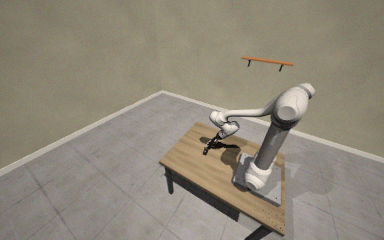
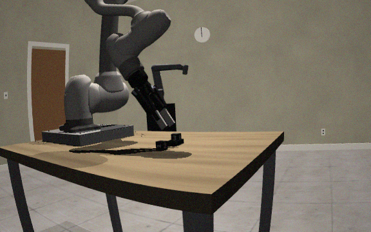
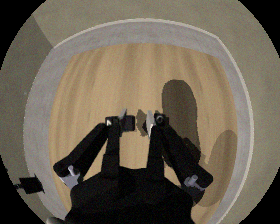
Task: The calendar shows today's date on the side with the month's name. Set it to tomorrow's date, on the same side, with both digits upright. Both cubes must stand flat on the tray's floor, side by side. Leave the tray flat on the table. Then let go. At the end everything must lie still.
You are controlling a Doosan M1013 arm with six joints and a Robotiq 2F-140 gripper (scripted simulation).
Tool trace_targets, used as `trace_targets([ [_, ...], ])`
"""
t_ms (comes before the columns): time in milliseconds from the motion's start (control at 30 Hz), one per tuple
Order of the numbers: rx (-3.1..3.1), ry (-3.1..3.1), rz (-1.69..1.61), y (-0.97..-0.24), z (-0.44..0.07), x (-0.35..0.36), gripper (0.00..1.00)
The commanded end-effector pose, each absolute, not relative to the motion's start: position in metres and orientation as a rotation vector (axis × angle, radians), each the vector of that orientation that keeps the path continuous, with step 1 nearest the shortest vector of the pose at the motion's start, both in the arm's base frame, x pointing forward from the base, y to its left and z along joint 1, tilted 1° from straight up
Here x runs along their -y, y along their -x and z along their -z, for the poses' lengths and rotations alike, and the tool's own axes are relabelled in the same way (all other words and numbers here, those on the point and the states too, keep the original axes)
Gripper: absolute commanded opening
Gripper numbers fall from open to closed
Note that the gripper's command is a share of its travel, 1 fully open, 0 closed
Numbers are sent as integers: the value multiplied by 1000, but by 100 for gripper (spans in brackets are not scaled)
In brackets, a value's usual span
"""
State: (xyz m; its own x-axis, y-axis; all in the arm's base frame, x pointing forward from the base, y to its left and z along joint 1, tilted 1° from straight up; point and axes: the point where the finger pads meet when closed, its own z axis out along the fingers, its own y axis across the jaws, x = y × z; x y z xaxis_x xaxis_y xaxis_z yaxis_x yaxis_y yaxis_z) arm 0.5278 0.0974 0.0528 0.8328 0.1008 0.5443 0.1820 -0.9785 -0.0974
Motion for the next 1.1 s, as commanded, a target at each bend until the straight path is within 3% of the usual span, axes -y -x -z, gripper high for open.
trace_targets([
  [0,230,2793,964,-531,-54,-97,28],
  [1067,172,2857,1191,-540,-59,-51,28],
])
